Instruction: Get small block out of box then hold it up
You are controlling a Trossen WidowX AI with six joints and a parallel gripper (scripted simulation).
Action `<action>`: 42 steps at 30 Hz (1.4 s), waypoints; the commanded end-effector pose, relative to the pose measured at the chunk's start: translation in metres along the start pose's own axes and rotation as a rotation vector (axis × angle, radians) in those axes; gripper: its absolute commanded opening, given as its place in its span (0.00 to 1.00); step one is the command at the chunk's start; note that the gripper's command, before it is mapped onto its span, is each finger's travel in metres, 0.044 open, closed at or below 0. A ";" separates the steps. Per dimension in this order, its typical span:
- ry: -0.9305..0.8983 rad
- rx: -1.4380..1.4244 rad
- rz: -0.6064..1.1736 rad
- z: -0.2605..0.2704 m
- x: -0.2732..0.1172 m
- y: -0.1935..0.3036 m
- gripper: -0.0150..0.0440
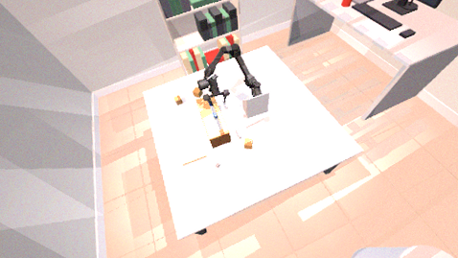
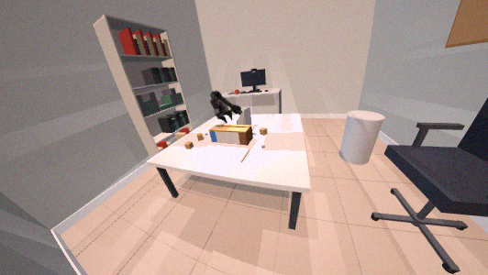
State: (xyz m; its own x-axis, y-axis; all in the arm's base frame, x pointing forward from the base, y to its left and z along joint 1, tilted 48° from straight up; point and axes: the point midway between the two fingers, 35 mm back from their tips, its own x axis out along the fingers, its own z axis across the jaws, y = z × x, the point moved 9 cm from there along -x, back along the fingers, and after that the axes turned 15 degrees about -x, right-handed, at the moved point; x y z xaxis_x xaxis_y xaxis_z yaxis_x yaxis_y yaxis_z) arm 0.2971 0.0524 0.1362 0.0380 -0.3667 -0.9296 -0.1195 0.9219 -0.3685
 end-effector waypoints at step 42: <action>0.063 -0.139 -0.107 0.002 0.039 -0.020 0.93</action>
State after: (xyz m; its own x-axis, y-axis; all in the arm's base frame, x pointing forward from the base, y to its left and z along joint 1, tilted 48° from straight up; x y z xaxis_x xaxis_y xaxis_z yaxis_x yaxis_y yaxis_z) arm 0.3032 0.0248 0.1115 -0.0039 -0.4667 -0.8844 -0.2510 0.8566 -0.4509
